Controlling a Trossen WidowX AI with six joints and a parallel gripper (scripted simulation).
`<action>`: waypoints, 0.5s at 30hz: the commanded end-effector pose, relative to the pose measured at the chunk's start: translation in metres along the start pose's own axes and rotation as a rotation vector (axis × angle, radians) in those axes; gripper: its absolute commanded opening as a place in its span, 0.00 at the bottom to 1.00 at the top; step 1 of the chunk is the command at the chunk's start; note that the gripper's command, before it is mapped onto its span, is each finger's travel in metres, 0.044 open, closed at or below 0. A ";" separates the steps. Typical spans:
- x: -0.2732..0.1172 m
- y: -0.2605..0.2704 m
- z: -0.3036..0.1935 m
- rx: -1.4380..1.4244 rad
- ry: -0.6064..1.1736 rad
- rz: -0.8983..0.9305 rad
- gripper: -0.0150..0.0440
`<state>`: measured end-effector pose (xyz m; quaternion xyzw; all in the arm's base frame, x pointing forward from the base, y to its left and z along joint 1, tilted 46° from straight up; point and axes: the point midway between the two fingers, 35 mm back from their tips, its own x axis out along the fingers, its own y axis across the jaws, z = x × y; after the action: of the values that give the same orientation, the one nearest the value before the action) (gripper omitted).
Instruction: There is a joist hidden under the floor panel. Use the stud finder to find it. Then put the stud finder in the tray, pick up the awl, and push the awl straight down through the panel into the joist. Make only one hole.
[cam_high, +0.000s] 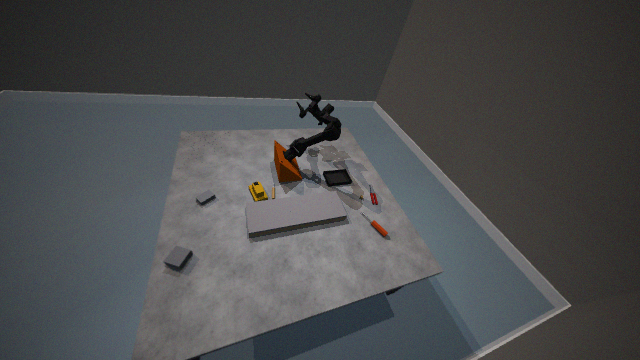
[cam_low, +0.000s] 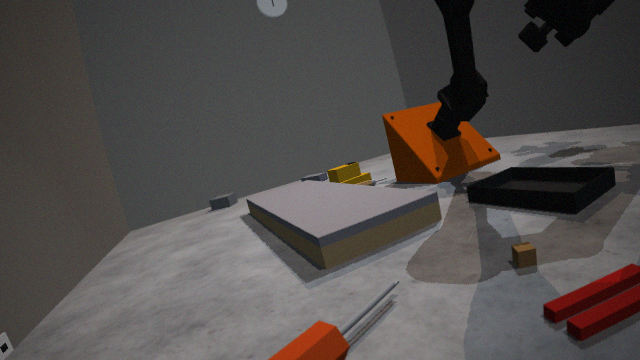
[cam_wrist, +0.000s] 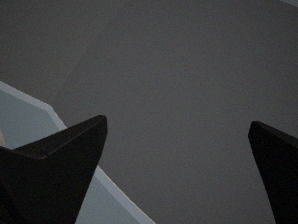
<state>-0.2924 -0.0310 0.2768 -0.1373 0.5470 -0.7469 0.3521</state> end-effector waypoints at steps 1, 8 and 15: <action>0.000 0.000 -0.001 0.001 0.003 -0.001 0.98; -0.023 -0.008 -0.034 0.057 0.167 -0.040 1.00; -0.069 -0.025 -0.078 0.190 0.377 -0.133 1.00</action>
<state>-0.2996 0.0485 0.2795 -0.0291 0.5331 -0.8098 0.2430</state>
